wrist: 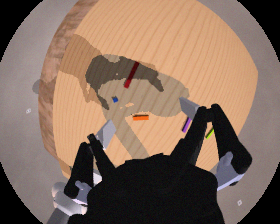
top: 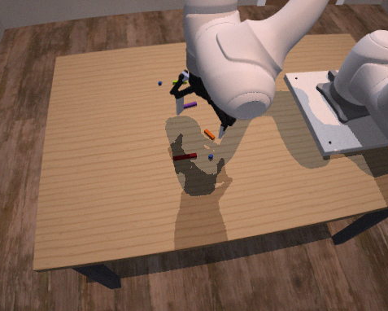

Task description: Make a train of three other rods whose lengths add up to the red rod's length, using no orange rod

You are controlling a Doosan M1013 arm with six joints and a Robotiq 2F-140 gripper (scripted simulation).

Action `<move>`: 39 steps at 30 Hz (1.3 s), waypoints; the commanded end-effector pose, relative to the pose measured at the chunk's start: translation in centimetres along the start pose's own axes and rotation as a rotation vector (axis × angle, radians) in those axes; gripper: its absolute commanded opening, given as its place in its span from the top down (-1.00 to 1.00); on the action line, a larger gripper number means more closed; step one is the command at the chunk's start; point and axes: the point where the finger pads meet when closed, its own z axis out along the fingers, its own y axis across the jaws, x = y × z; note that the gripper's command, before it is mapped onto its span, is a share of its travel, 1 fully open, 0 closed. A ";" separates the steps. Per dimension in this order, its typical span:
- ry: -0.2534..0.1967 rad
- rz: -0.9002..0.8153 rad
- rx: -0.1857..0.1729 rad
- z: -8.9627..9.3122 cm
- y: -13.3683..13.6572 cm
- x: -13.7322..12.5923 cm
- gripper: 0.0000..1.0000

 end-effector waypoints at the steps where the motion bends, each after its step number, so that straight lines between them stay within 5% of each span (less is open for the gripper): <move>1: 0.000 0.000 0.000 0.0 0.0 0.0 -1.00; 25: 0.000 -0.024 0.000 0.0 -0.1 0.1 -1.00; 39: 0.000 -0.619 0.000 -1.0 -2.8 1.8 -1.00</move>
